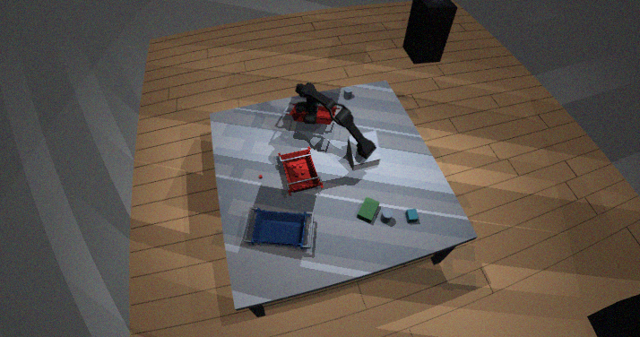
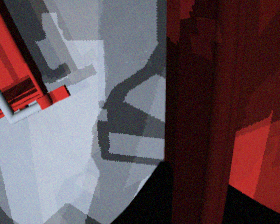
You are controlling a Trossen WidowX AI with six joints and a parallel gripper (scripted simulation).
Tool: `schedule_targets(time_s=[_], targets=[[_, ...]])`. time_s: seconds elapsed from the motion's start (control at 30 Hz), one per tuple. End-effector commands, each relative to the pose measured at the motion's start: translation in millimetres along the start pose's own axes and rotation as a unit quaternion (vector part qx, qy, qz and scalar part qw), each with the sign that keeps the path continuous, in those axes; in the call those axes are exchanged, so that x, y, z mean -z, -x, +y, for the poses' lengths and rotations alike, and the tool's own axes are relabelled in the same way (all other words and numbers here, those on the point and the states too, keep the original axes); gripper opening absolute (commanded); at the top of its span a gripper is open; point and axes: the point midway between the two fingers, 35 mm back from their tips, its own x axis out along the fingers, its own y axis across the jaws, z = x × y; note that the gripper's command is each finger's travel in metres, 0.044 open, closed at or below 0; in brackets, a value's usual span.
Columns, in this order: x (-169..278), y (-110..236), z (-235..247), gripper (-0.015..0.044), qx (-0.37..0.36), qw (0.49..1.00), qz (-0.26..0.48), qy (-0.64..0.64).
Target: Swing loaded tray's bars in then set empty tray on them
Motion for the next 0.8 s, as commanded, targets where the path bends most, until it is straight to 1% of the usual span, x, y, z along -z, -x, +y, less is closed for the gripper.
schedule_targets(time_s=[0.0, 0.77], targets=[[-2.6, 9.6, 9.1, 0.0000, 0.008, 0.999, -0.010, 0.040], [-12.2, 14.1, 58.5, 0.0000, 0.014, 0.972, -0.010, 0.234]])
